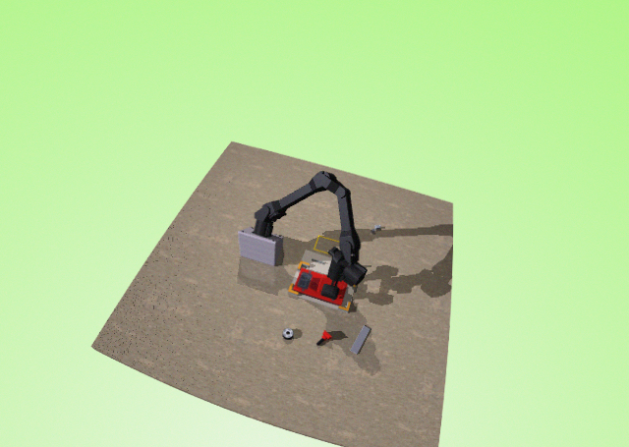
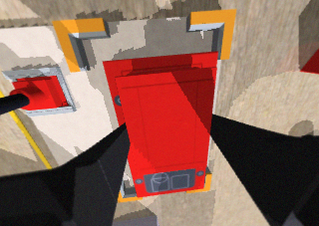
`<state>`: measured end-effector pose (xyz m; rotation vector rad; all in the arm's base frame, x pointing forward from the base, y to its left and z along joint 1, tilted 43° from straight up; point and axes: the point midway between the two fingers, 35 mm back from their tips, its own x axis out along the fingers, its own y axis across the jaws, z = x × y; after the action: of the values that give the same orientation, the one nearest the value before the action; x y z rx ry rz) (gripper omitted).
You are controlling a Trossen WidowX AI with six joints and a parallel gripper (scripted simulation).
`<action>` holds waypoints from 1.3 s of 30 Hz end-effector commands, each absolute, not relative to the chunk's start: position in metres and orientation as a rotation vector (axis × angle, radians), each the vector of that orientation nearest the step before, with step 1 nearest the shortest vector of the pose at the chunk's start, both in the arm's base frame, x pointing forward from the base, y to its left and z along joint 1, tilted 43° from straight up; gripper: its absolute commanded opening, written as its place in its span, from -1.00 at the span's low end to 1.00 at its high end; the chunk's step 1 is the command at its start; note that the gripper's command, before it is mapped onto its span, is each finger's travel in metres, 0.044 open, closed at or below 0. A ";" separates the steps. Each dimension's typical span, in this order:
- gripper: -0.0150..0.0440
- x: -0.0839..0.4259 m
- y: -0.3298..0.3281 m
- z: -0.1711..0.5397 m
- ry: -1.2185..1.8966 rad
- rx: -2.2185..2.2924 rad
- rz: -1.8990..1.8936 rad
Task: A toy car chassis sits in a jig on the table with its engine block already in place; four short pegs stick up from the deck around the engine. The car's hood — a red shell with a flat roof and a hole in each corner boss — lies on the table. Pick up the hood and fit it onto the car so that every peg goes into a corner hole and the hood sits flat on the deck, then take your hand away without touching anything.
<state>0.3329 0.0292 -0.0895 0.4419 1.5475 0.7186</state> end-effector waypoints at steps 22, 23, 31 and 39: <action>0.40 0.332 0.032 -0.093 1.548 0.441 0.721; 0.49 0.332 0.032 -0.093 1.548 0.441 0.721; 1.00 0.332 0.032 -0.093 1.548 0.441 0.721; 1.00 0.342 -0.009 -0.048 1.557 0.437 0.720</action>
<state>0.3344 0.0117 -0.0725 0.4536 1.5739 0.7243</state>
